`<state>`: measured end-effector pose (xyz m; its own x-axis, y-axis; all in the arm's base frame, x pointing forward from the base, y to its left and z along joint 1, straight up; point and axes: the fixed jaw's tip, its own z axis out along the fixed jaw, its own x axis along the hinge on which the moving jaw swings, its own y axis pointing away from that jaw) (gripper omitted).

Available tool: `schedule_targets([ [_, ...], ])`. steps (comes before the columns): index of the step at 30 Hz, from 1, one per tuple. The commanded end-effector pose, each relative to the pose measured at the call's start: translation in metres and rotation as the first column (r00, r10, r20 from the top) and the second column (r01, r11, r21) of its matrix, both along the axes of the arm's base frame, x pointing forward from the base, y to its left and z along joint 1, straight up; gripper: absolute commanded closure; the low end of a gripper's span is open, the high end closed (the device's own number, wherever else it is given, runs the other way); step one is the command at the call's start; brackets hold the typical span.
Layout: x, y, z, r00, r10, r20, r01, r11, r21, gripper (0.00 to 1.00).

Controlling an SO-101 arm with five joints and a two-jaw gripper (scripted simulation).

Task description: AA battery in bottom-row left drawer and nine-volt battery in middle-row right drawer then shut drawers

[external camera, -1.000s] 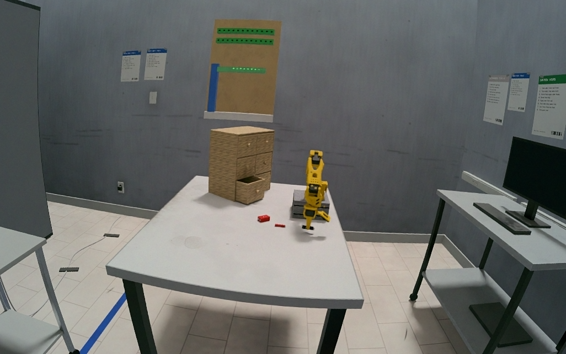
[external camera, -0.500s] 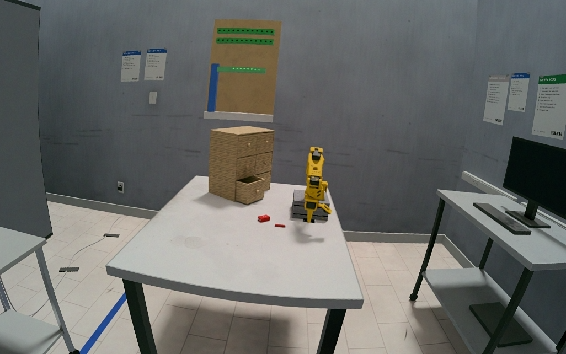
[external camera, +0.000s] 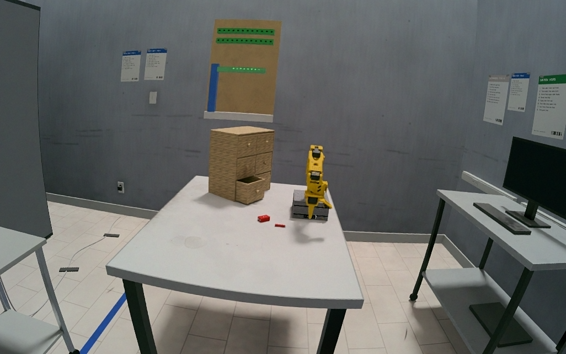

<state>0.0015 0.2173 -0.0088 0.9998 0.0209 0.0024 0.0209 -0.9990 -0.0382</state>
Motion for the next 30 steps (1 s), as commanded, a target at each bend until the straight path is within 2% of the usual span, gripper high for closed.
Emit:
schedule_targets([
  [1,-0.001,0.0,0.014,0.994,0.111,0.007,-0.111,0.993,0.039,1.0],
  [6,-0.001,0.0,0.027,0.972,0.233,0.025,-0.234,0.969,0.075,1.0],
  [8,-0.001,0.0,0.027,0.972,0.233,0.025,-0.234,0.969,0.075,1.0],
  [13,-0.001,-0.001,0.039,0.935,0.35,0.052,-0.354,0.929,0.107,1.0],
  [23,0.0,-0.005,0.063,0.818,0.56,0.128,-0.574,0.804,0.154,1.0],
  [25,0.0,-0.005,0.063,0.818,0.56,0.128,-0.574,0.804,0.154,1.0],
  [30,0.0,-0.008,0.074,0.74,0.649,0.175,-0.672,0.722,0.165,1.0],
])
